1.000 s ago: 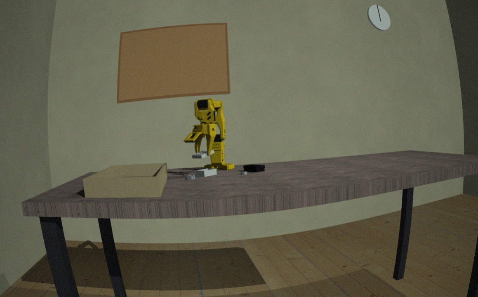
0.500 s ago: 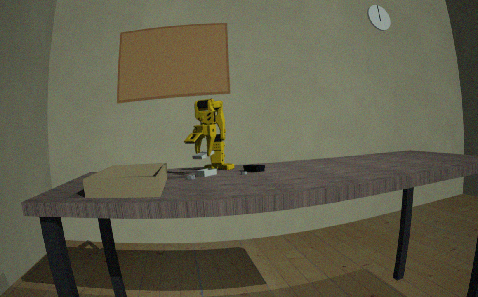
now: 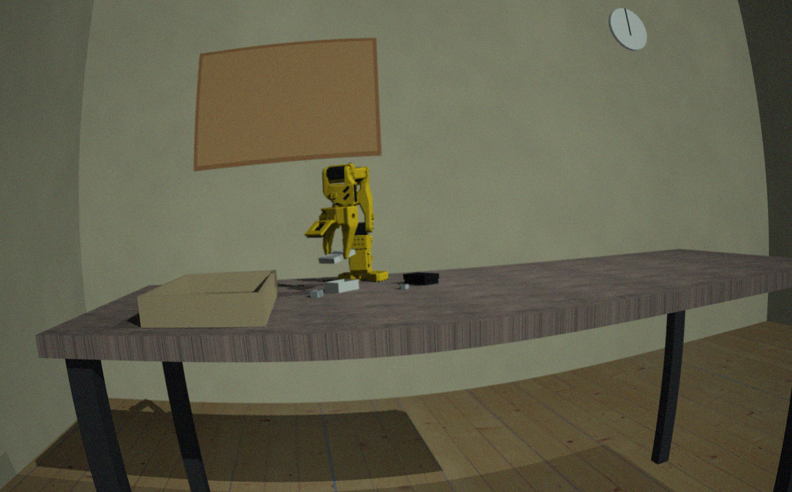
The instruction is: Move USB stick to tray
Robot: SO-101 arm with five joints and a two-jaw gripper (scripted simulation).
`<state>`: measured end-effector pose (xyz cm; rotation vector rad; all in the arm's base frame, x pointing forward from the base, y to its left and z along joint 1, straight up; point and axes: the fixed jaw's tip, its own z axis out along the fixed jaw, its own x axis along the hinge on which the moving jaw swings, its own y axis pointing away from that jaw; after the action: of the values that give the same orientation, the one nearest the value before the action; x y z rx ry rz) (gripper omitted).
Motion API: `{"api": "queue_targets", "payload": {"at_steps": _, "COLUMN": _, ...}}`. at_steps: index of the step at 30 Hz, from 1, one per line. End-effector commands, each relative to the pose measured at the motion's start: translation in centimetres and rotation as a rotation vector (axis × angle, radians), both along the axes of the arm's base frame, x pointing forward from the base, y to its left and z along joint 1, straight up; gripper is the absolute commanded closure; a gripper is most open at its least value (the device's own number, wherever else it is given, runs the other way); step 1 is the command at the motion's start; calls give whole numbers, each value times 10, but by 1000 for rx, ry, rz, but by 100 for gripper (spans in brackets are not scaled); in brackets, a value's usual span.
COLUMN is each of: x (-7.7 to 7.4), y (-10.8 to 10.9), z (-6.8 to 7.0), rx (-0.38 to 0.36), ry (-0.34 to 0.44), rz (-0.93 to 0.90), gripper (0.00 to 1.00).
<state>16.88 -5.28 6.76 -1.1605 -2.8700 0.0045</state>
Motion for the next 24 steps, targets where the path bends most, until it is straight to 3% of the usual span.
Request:
{"api": "queue_targets", "payload": {"at_steps": 1, "x": 4, "y": 0, "z": 5, "rx": -15, "ry": -44, "rz": -3, "gripper": 78}}
{"api": "queue_targets", "payload": {"at_steps": 24, "x": 2, "y": 2, "z": 4, "rx": -15, "ry": -44, "rz": -3, "gripper": 78}}
